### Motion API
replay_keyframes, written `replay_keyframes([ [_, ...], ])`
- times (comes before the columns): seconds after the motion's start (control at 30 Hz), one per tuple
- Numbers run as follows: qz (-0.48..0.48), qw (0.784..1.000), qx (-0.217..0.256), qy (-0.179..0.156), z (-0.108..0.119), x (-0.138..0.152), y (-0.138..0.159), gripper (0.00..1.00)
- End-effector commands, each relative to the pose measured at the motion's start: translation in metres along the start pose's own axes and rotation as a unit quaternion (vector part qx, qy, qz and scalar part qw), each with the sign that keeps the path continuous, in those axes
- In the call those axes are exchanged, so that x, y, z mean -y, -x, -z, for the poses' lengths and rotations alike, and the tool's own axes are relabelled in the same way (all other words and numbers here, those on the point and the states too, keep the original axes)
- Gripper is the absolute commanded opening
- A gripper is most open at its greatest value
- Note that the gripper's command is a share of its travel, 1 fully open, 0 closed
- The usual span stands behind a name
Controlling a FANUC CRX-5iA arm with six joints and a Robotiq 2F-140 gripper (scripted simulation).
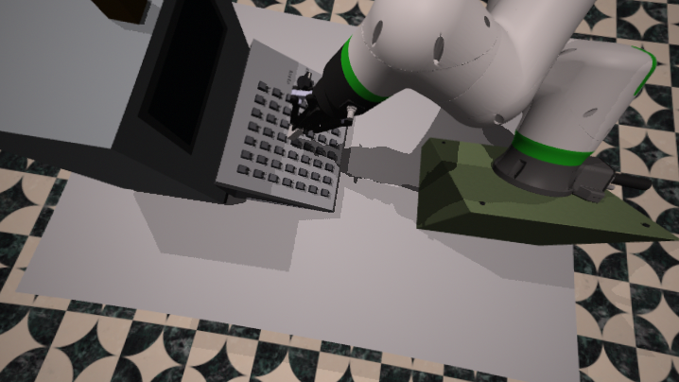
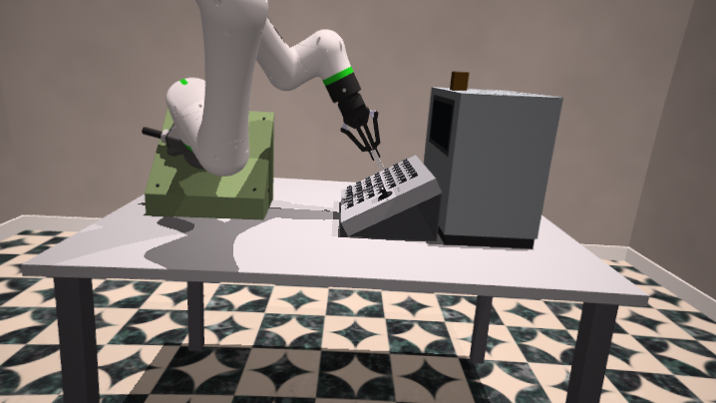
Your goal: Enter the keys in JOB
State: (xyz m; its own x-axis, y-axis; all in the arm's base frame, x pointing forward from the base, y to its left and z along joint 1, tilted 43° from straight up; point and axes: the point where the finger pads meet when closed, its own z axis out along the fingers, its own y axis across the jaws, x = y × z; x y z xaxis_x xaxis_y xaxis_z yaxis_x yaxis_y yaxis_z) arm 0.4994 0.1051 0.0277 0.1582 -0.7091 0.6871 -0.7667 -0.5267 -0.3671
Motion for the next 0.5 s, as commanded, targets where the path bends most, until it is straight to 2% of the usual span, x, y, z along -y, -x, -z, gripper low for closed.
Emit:
replay_keyframes([
  [0.0,0.000,1.000,0.000,0.000,0.000,-0.008,0.000,0.00],
  [0.2,0.000,1.000,0.000,0.000,0.000,-0.022,0.000,0.00],
  [0.47,0.000,1.000,0.000,0.000,-0.002,-0.023,0.000,0.00],
])
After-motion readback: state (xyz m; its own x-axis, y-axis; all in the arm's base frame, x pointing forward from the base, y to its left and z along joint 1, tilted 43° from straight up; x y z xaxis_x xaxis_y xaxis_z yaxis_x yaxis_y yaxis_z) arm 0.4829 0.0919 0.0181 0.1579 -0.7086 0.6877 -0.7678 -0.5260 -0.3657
